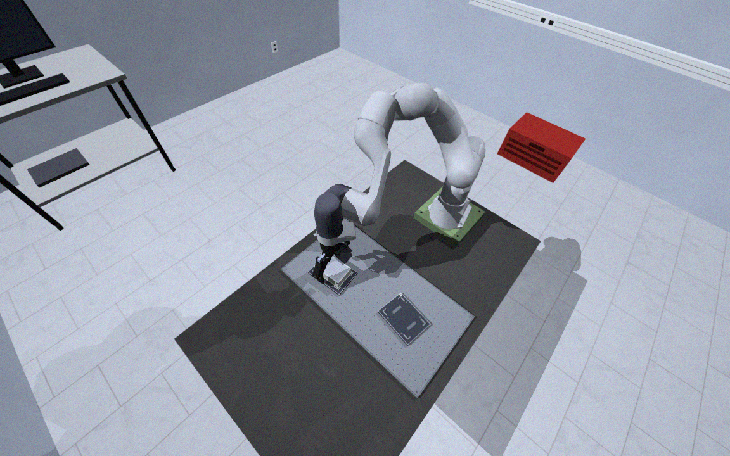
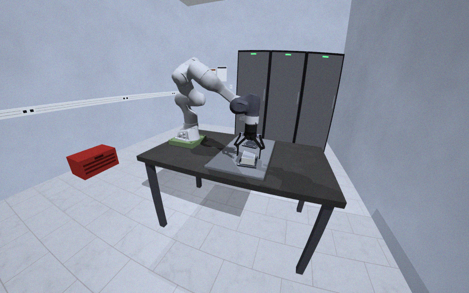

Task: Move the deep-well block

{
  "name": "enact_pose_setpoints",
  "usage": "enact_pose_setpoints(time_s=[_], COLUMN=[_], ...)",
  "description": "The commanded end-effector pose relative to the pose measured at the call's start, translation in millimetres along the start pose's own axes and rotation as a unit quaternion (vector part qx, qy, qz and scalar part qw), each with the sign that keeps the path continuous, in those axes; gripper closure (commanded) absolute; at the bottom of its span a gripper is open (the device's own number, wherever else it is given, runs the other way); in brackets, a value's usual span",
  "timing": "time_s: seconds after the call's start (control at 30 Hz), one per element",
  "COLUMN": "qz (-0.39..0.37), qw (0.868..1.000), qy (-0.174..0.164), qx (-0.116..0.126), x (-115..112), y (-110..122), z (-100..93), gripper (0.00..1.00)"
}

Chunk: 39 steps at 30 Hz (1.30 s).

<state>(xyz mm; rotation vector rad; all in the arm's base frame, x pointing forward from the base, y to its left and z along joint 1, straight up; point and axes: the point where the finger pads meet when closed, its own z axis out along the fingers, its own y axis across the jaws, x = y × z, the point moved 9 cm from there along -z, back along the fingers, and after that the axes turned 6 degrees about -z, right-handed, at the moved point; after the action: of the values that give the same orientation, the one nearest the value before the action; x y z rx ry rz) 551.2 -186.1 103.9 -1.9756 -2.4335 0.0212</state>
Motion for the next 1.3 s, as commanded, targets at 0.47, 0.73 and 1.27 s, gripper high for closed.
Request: enact_pose_setpoints(time_s=[0.47,0.73,1.27], qz=[0.005,0.005,0.005], qw=[1.0,1.0,1.0], qy=[-0.001,-0.001,-0.001], qx=[-0.004,-0.004,-0.004], x=[0.3,0.3,0.3], y=[2.5,2.5,2.5], z=[7.9,7.9,7.9], gripper=[0.0,0.0,0.37])
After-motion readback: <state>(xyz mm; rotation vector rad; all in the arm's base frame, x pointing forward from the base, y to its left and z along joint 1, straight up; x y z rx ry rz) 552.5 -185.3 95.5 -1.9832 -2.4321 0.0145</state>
